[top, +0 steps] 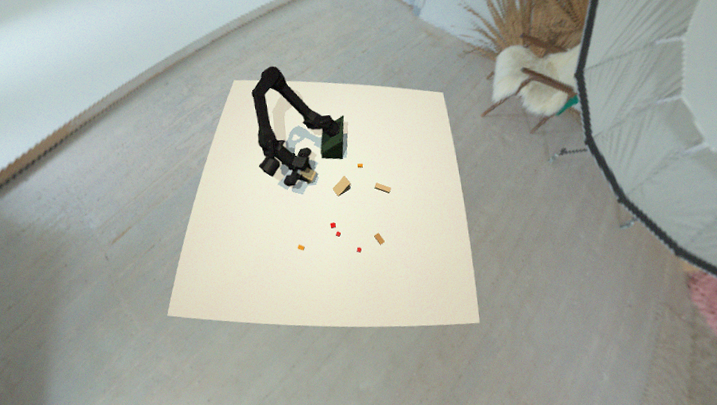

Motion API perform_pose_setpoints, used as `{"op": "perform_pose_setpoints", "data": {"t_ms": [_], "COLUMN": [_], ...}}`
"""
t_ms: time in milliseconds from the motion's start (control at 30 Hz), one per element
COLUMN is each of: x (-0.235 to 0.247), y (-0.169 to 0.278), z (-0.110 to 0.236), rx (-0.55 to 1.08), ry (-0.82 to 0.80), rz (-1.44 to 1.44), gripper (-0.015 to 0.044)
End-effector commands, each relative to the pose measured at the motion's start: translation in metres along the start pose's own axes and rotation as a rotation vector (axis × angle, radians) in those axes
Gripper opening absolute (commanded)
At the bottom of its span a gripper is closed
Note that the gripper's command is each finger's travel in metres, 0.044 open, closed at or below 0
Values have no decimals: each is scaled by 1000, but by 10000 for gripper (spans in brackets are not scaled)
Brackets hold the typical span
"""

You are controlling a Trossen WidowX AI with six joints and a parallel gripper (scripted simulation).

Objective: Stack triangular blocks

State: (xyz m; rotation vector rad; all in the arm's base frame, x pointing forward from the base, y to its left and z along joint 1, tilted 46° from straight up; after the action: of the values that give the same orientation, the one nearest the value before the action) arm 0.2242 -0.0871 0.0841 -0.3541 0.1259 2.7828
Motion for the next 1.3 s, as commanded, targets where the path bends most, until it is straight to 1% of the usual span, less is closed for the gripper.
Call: {"op": "perform_pose_setpoints", "data": {"t_ms": [0, 133, 167, 700, 1033, 1100, 1267], "x": [-3, -5, -3, -3, -3, -4, 9], "y": [8, 17, 11, 11, 9, -2, -46], "z": [5, 7, 5, 5, 7, 19, 75], "rx": [-109, -209, -123, -123, -123, -124, -131], "ry": [-15, -38, -23, -23, -23, -24, -26], "rz": [6, 7, 3, 3, 3, 4, 7], "gripper": [0, 0, 26, 440, 440, 440, 440]}}
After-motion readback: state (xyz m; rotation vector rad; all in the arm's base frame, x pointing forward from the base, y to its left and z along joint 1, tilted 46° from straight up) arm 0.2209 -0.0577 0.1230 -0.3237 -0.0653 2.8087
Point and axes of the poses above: the point midway between the two fingers, 35 mm back from their tips, its own z axis back along the fingers, its own x axis across the jaws, y = z × x, the point moved 2 cm from there along z, back along the fingers, and after that the axes turned 13 degrees about -z, right-handed, at the moved point
